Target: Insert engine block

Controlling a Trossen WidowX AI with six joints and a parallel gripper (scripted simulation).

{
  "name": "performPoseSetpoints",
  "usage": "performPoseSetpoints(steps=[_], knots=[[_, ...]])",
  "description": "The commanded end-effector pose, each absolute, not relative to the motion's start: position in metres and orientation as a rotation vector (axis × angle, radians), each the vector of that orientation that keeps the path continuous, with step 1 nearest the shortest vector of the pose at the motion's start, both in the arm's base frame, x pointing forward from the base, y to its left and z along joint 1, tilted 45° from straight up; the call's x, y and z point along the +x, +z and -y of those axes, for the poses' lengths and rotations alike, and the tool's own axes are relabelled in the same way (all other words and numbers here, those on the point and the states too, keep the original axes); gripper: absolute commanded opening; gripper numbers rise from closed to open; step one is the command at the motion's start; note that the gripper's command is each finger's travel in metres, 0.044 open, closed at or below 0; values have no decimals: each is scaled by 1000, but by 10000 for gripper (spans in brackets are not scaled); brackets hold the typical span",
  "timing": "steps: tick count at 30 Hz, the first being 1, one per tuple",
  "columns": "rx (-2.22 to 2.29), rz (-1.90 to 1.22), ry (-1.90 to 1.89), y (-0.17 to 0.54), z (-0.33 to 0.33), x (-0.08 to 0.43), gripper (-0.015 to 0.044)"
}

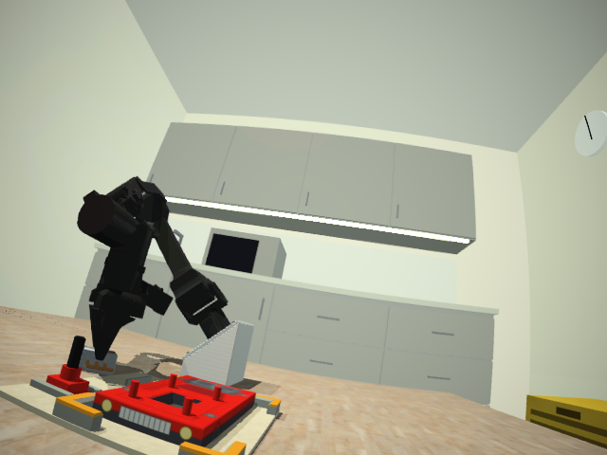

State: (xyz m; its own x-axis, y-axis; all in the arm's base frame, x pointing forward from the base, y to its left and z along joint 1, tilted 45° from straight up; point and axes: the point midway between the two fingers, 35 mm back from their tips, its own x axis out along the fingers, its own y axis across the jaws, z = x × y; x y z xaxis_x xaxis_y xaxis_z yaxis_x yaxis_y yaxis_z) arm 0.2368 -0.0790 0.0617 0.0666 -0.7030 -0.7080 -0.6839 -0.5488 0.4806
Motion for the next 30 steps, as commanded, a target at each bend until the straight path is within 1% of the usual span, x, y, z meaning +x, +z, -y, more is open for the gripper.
performPoseSetpoints(steps=[1,3,7,30], knots=[[2278,1482,-1531,61,80,237,118],[2278,1482,-1531,61,80,237,105],[2279,1481,-1533,64,76,238,0],[2285,1470,-1552,112,26,237,0]])
